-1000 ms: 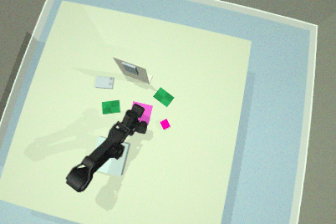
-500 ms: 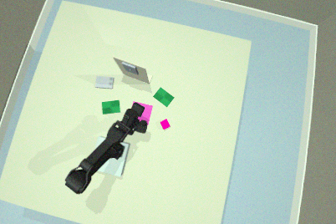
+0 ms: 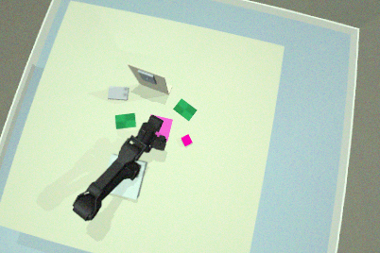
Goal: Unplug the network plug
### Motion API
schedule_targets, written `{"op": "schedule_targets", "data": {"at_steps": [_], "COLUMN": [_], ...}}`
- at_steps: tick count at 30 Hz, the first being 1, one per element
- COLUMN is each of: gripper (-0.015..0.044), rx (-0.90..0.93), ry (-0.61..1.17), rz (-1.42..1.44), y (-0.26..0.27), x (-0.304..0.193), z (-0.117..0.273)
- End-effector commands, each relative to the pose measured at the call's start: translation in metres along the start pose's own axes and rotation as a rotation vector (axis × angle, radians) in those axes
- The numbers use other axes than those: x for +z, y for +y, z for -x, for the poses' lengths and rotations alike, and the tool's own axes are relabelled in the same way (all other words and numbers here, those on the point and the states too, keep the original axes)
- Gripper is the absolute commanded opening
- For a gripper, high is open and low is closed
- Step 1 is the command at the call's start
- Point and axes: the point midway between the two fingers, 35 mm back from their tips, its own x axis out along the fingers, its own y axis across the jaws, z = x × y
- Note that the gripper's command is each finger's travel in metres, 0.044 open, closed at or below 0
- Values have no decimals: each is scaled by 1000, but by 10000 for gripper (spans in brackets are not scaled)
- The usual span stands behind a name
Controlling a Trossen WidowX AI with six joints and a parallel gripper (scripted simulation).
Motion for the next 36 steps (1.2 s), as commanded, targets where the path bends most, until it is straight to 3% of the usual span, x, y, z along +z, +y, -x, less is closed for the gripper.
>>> {"op": "schedule_targets", "data": {"at_steps": [1,36], "gripper": [156,156], "rx": [7,1], "ry": [3,0], "rz": [3,1], "y": [4,35], "x": [0,0], "z": [5,58]}}
